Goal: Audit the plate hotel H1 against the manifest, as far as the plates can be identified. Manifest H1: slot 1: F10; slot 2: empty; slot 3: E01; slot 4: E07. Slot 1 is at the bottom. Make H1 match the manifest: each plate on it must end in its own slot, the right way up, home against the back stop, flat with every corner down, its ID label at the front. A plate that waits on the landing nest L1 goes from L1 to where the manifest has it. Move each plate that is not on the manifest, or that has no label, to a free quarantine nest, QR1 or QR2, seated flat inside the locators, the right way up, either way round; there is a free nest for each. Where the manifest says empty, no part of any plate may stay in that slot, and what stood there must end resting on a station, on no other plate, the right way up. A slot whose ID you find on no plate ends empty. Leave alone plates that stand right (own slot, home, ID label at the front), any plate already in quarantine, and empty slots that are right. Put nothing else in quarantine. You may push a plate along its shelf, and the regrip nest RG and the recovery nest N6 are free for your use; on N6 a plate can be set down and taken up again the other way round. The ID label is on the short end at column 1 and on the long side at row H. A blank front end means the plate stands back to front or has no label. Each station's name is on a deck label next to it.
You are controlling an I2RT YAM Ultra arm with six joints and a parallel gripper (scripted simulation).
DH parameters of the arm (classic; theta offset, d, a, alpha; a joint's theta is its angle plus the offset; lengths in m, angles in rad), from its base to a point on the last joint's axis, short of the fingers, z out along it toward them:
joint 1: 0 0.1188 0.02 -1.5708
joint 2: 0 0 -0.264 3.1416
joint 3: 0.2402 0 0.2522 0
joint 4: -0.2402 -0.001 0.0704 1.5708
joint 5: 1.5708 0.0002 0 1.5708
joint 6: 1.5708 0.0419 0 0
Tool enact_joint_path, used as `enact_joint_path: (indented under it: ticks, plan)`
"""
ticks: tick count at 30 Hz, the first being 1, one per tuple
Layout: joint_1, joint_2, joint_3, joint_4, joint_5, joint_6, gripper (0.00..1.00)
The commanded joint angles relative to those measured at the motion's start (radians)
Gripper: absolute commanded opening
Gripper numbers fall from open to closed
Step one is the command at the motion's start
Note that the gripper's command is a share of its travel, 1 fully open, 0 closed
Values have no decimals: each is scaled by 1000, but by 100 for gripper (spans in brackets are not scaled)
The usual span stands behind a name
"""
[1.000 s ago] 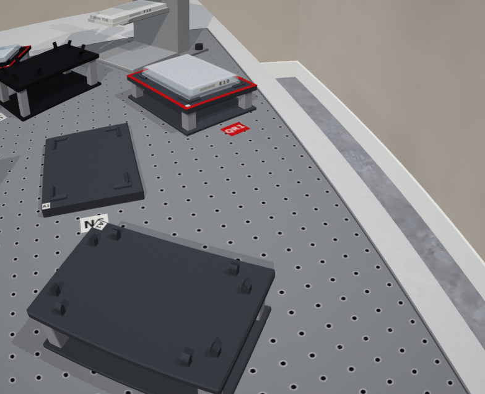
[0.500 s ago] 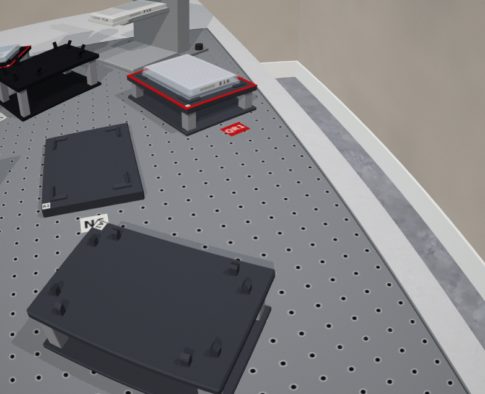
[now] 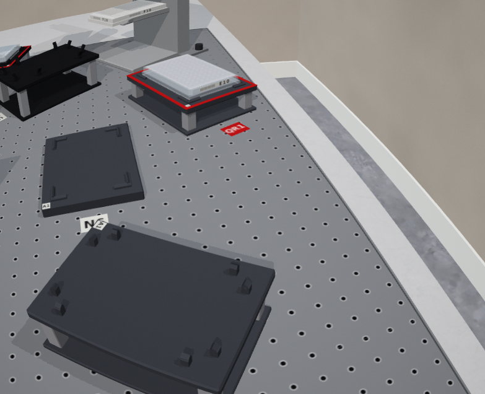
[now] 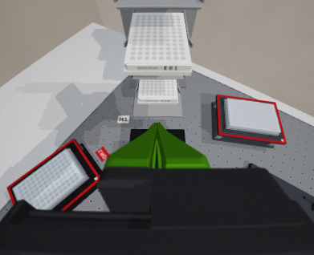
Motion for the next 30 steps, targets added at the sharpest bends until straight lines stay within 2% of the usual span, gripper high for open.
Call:
enact_joint_path:
  ticks: [1,9,30]
  plan:
    - [0,-2,3,4,11,-1,0]
    - [0,-2,3,4,11,-1,0]
    - [21,61,31,40,32,0,0]
